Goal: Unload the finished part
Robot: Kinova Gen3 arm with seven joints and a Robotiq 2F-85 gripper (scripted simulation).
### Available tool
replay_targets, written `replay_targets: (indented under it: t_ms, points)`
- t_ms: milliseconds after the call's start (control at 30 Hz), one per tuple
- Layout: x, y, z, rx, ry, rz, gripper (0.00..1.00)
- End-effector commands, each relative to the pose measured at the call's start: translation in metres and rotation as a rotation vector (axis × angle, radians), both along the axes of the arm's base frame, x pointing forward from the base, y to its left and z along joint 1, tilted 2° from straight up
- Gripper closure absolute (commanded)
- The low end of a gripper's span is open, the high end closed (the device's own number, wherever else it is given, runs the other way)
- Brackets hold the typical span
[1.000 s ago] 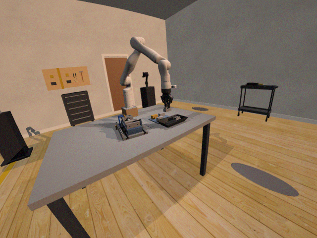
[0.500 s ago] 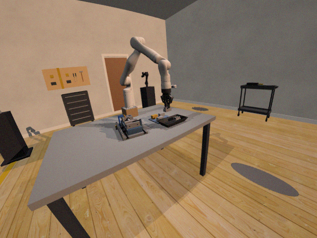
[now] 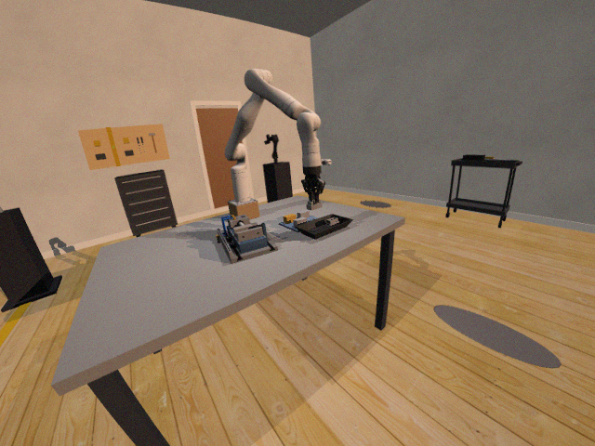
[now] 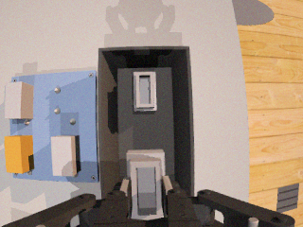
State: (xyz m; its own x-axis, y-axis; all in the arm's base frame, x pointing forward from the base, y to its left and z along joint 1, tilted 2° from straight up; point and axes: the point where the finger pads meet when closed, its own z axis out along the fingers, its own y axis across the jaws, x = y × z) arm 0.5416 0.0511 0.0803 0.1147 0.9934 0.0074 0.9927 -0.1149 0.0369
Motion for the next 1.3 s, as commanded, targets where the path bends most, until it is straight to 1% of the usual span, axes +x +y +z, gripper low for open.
replay_targets:
  t_ms: [0,533,1000,1067,1267]
  points:
    - [0.001,0.0,0.0,0.0,-0.002,0.0,1.0]
    - [0.001,0.0,-0.011,0.0,-0.002,0.0,1.0]
    - [0.002,0.0,-0.033,0.0,-0.002,0.0,1.0]
    - [0.002,0.0,-0.033,0.0,-0.002,0.0,1.0]
    - [0.003,0.0,-0.045,0.0,-0.002,0.0,1.0]
